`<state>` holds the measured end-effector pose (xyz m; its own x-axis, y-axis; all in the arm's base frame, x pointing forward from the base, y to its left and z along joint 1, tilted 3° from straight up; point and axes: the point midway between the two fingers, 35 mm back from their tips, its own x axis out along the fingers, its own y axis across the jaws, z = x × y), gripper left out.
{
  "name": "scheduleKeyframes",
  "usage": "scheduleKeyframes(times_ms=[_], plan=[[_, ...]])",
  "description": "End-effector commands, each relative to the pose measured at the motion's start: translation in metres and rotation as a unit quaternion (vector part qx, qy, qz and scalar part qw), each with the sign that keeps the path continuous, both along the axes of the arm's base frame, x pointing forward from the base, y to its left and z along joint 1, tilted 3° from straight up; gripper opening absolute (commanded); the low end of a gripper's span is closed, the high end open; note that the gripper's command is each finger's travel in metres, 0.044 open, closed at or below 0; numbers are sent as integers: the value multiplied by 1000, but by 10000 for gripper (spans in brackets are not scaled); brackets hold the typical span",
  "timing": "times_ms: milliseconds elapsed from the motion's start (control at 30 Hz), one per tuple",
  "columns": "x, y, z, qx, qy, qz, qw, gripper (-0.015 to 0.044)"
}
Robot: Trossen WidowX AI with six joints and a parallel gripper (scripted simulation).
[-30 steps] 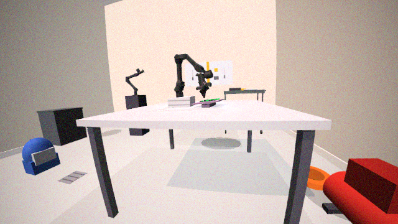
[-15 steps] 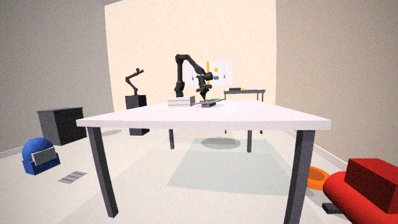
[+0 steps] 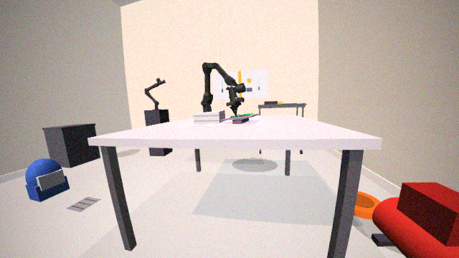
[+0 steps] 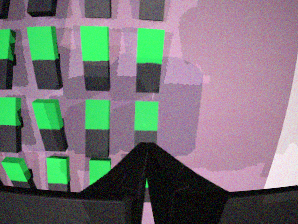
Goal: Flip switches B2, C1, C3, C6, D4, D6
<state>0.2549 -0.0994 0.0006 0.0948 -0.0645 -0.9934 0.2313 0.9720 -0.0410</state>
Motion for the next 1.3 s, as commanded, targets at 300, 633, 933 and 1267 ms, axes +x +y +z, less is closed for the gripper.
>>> scheduleKeyframes(times_ms=[300,633,933,1267], plan=[[0,0,-2,1,-1,2,1000,0],[0,0,-3,1,-1,2,1000,0],[0,0,-4,1,-1,2,1000,0],[1,0,-6,1,-1,2,1000,0]])
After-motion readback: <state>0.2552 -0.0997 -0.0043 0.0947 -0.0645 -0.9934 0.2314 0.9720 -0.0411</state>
